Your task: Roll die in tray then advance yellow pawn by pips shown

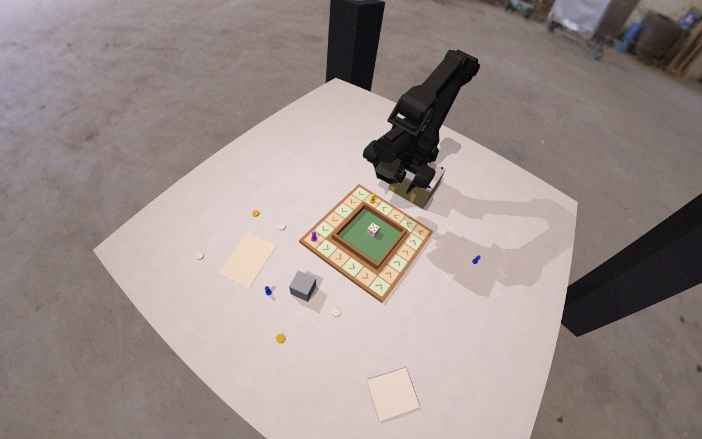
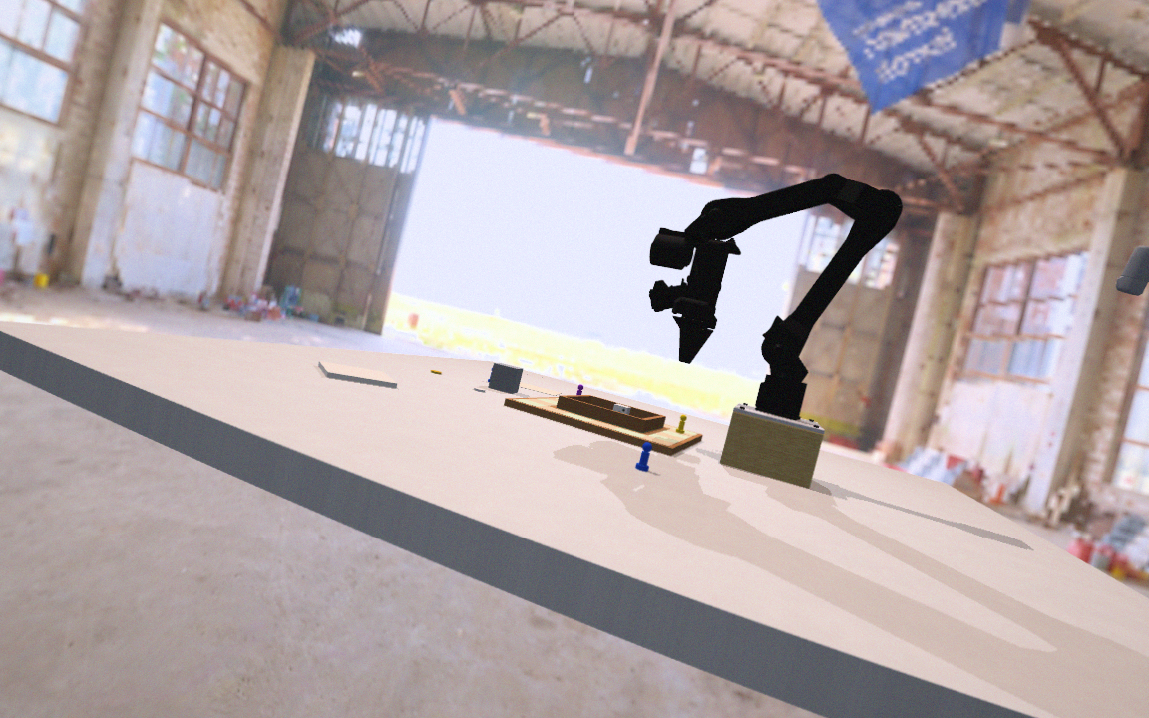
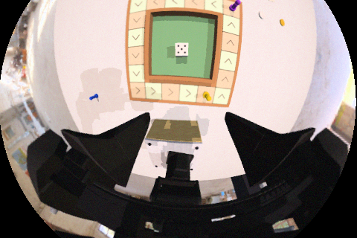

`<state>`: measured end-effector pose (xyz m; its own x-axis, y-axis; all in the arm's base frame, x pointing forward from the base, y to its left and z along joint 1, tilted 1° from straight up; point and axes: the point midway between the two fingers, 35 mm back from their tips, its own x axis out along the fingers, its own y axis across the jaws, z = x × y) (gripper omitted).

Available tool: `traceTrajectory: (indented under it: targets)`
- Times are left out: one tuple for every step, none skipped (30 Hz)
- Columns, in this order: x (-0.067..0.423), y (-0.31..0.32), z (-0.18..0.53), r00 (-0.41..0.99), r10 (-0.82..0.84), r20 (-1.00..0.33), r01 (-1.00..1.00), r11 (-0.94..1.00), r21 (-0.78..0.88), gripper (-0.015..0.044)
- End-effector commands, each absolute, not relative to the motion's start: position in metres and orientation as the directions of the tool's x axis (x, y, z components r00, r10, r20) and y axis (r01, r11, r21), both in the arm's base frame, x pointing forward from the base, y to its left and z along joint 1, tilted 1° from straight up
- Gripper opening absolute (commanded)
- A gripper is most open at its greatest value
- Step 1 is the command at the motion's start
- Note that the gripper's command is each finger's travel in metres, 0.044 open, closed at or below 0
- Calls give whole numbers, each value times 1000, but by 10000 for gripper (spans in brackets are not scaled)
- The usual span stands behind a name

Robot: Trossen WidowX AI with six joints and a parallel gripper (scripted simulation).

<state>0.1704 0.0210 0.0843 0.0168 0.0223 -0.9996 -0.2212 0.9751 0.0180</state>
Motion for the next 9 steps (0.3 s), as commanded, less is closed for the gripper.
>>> traceTrajectory:
  targets:
    - [164, 34, 103, 17, 24, -1000, -184, 983, 20, 440]
    - [164, 34, 103, 17, 24, -1000, -184, 983, 20, 440]
    - [169, 27, 93, 21, 23, -1000, -211, 977, 18, 440]
    - [169, 27, 93, 21, 23, -1000, -211, 977, 18, 440]
    - [169, 27, 93, 21, 23, -1000, -211, 977, 18, 440]
    - [169, 27, 93, 21, 23, -1000, -211, 977, 18, 440]
    - [169, 27, 93, 21, 23, -1000, -211, 977, 18, 440]
    - [169, 27, 93, 21, 23, -1000, -211, 977, 18, 440]
    - [169, 27, 93, 21, 23, -1000, -211, 977, 18, 440]
